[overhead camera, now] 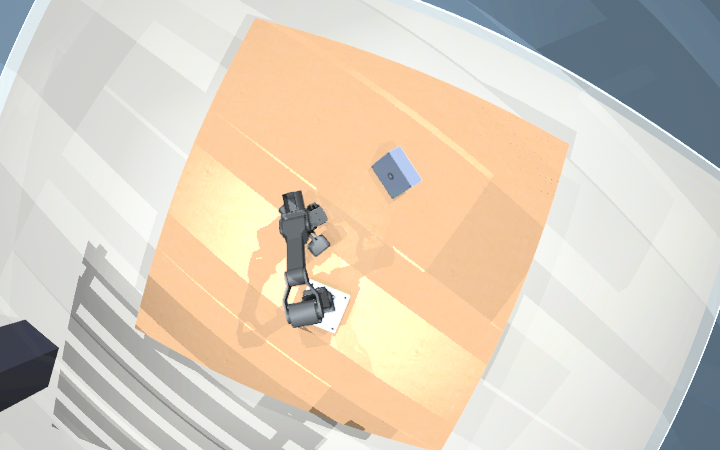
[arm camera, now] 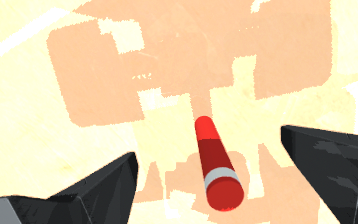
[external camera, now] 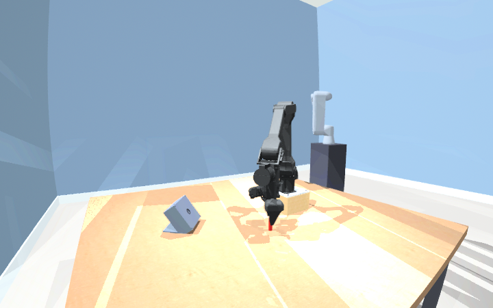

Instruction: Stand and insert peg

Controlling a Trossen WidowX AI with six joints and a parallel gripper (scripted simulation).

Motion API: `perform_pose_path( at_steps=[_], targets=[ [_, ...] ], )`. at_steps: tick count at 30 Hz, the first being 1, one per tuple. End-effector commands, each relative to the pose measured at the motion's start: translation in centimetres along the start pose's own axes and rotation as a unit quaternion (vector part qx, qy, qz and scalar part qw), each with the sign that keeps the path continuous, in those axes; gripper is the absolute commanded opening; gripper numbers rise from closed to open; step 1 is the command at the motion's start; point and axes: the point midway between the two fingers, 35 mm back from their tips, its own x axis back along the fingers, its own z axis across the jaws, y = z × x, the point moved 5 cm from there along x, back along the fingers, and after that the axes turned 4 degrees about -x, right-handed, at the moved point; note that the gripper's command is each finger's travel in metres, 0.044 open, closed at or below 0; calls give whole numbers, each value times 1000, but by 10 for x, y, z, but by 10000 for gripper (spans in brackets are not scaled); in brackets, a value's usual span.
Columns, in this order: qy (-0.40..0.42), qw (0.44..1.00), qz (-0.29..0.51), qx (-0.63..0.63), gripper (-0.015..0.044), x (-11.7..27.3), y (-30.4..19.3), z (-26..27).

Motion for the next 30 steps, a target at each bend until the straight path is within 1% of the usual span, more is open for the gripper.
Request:
perform_pose_path(
  at_steps=[1,11,21,25,30],
  targets=[
    [0,1000,0,0,335,0,0,0],
    [0,1000,0,0,72,0,0,0],
    [0,1000,0,0,0,1,0,0],
    [0,1000,0,0,0,11,1,2],
    [0,1000,1,1,0,36,2,3]
  ],
)
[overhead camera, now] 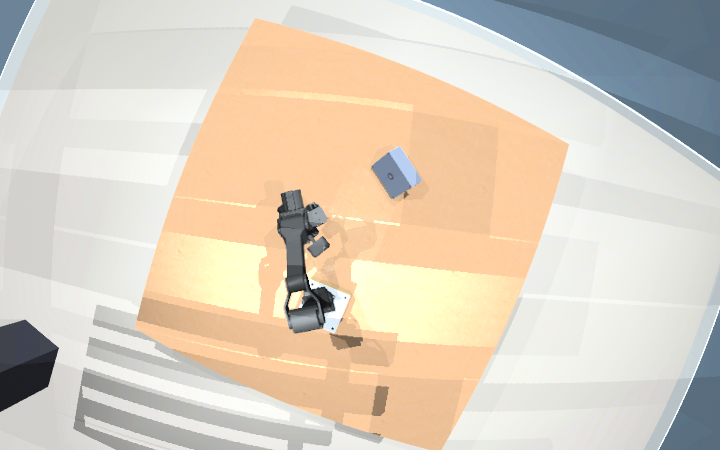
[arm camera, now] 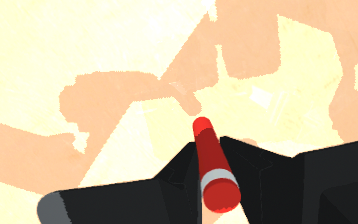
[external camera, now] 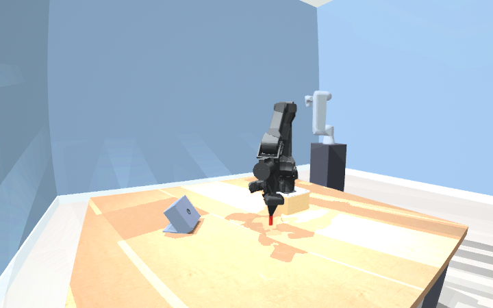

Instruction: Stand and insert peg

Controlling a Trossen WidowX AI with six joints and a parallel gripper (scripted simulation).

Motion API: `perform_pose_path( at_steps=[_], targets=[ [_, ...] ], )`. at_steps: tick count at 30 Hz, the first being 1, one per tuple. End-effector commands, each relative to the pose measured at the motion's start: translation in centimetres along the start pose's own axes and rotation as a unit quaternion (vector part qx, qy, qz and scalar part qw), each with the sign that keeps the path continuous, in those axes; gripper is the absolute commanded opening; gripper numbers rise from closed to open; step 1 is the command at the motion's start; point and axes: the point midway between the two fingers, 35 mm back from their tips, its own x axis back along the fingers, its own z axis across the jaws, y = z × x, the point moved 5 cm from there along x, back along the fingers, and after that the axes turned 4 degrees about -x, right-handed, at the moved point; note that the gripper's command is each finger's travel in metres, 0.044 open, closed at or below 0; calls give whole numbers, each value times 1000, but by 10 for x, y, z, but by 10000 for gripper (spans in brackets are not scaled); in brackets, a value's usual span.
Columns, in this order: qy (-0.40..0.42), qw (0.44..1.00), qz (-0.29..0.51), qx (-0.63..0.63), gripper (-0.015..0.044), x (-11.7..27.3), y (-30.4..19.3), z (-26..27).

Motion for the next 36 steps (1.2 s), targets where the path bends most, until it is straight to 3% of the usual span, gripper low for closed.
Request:
perform_pose_path(
  at_steps=[1,10,36],
  targets=[
    [7,1000,-2,2,0,19,1,3],
    [6,1000,0,3,0,58,2,0],
    [42,991,-105,-71,0,43,35,7]
  ],
)
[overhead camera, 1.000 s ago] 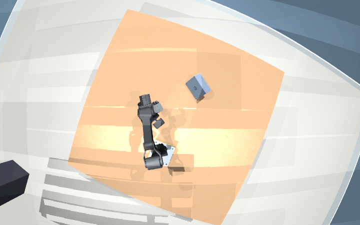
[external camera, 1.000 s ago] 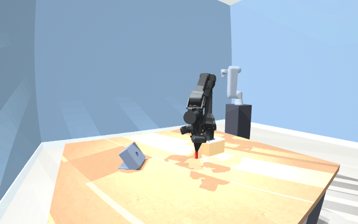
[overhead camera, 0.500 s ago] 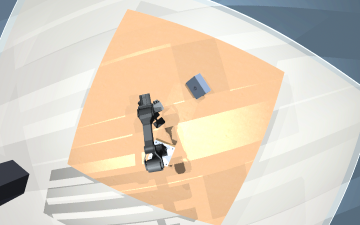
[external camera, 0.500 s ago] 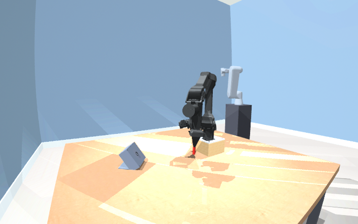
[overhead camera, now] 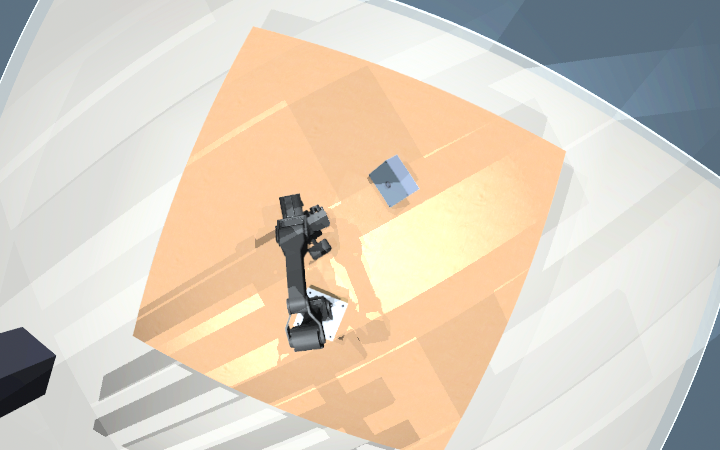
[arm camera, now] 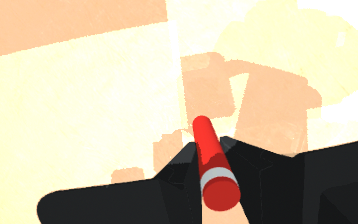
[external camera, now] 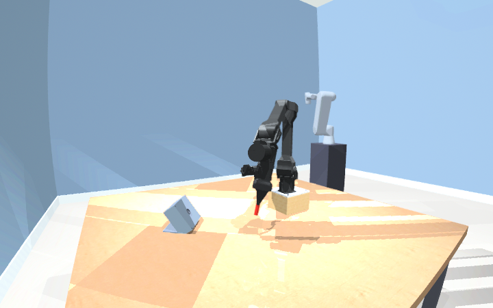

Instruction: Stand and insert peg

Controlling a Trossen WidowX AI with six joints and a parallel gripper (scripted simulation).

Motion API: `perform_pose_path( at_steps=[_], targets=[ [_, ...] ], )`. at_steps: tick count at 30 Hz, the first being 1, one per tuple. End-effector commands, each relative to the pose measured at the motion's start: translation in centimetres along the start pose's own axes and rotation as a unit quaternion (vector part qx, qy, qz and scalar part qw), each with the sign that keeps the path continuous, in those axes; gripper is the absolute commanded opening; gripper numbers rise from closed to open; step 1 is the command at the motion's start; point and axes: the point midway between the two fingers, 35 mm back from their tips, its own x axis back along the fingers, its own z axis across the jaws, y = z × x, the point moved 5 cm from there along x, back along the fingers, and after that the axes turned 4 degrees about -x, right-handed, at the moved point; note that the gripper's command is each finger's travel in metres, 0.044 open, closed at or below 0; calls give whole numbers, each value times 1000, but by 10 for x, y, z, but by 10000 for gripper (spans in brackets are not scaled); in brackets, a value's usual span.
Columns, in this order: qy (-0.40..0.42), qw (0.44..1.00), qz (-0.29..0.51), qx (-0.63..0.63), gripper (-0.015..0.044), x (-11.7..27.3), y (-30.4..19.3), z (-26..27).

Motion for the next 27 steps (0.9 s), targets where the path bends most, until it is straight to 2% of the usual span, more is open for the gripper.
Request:
perform_pose_path(
  at_steps=[1,27],
  targets=[
    [2,1000,-17,-14,0,-5,4,-1],
    [47,983,-136,-111,0,-21,38,5]
  ],
)
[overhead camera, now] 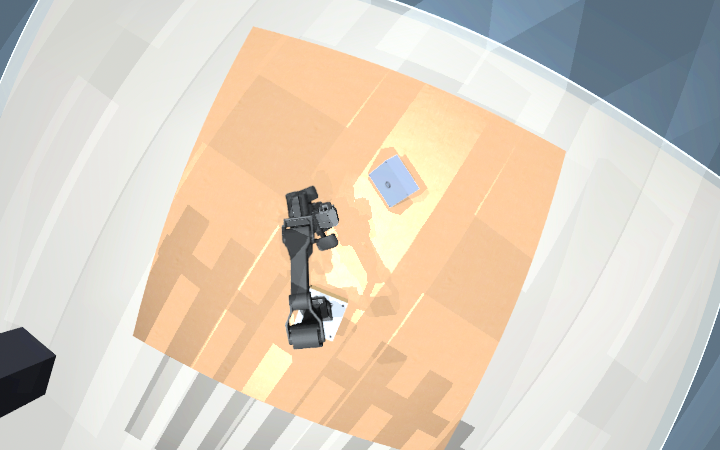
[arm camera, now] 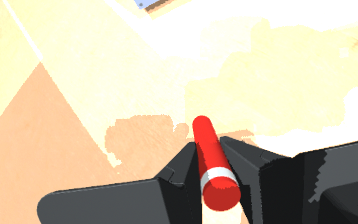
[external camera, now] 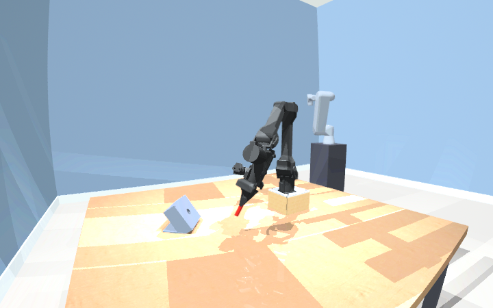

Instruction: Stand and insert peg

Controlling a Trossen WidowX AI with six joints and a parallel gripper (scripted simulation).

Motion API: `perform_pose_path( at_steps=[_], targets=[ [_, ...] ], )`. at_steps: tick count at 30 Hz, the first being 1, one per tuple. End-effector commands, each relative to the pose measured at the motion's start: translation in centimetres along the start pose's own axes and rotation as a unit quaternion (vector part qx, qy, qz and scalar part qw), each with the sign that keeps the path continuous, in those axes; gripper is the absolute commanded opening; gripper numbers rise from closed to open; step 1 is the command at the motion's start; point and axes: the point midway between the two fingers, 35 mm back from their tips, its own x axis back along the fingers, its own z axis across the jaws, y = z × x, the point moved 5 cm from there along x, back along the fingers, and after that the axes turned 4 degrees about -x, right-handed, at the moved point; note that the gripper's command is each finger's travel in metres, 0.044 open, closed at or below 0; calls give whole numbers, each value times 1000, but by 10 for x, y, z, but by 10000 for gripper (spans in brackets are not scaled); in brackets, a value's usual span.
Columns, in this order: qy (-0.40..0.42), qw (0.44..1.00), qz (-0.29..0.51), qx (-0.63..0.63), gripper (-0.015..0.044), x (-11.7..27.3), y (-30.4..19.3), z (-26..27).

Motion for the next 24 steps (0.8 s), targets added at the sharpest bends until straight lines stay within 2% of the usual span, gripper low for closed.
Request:
perform_pose_path(
  at_steps=[1,24],
  targets=[
    [2,1000,-17,-15,0,-4,3,-1],
    [44,985,-120,-112,0,-18,30,1]
  ],
)
